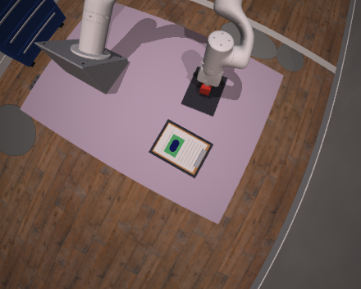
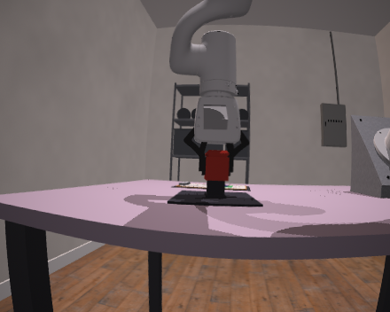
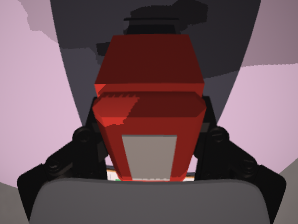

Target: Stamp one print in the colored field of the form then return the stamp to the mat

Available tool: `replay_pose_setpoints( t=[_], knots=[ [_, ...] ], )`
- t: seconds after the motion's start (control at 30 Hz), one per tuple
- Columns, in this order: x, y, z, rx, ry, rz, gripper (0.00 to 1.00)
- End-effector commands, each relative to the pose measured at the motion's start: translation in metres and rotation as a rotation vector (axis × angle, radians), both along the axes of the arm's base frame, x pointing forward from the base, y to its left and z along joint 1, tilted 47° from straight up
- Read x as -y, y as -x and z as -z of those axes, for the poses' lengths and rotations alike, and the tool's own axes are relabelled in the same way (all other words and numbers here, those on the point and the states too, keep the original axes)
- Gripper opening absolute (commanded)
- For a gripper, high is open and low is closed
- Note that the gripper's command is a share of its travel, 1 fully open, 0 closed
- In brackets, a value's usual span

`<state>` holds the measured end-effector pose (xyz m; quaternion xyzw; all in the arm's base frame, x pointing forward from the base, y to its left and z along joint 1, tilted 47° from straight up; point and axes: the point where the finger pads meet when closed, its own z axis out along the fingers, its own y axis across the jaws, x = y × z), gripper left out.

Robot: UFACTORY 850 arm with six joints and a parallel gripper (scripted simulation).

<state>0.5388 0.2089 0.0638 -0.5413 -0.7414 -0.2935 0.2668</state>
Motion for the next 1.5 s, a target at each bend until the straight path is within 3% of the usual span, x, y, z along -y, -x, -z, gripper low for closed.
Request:
replay_pose_setpoints(
  t=[0.0, 1.3, 1.47],
  knots=[
    [0.000, -0.001, 0.000, 0.001, 0.000, 0.001, 0.89],
    [0.003, -0.001, -0.003, 0.001, 0.000, 0.001, 0.89],
    [0.048, -0.006, -0.046, 0.001, 0.000, 0.001, 0.89]
  ],
)
